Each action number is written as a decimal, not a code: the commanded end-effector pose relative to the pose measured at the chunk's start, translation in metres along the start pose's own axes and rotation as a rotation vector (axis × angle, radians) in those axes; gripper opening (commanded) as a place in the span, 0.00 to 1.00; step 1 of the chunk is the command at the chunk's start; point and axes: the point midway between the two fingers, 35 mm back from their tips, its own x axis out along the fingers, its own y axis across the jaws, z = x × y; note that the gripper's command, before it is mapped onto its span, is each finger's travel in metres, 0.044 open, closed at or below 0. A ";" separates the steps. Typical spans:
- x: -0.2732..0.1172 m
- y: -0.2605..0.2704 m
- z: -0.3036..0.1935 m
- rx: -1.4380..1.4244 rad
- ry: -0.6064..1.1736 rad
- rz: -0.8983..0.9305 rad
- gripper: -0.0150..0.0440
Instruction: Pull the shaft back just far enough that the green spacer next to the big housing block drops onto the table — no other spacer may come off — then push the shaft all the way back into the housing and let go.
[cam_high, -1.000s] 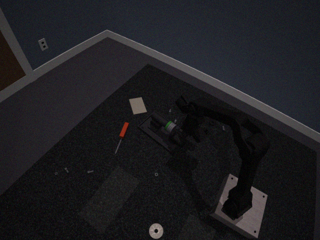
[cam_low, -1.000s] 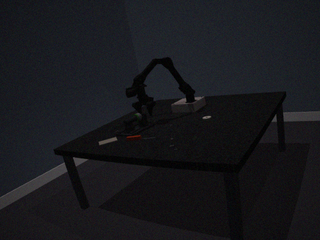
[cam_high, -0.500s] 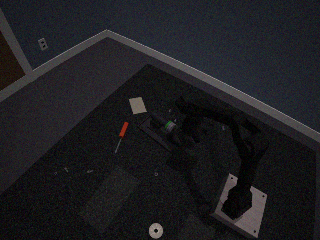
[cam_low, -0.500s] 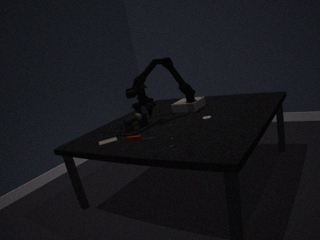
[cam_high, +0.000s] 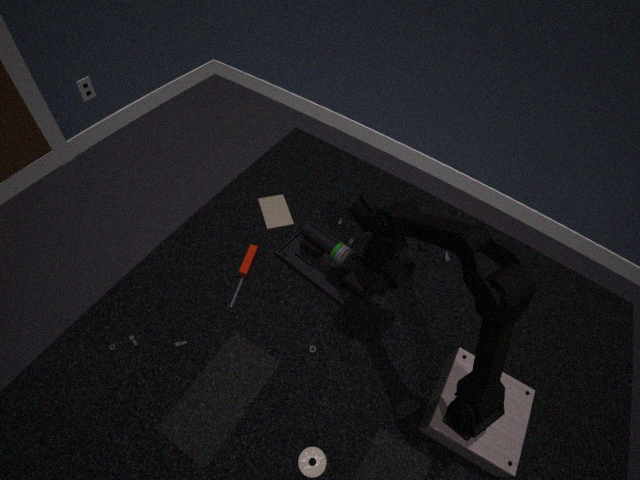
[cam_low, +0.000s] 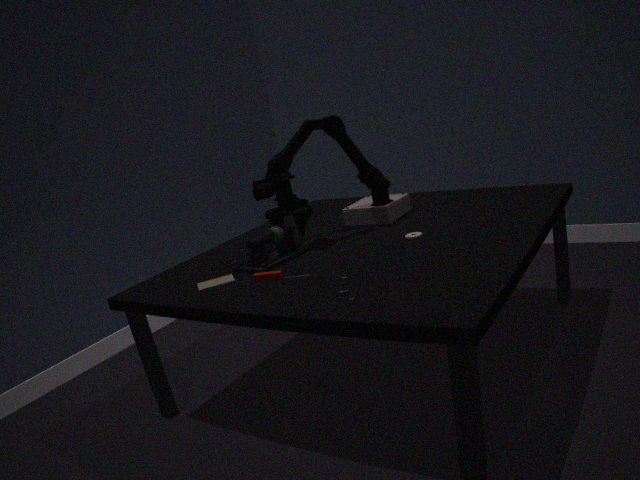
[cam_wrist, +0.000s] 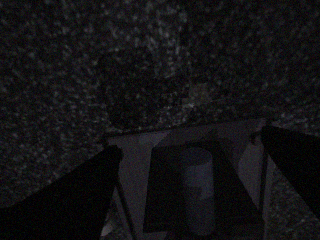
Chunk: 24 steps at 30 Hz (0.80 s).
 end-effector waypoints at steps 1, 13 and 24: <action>0.002 0.000 0.000 0.002 -0.004 0.002 1.00; 0.000 0.000 0.000 0.000 -0.001 0.000 0.56; 0.000 0.000 0.000 0.000 -0.001 0.000 0.25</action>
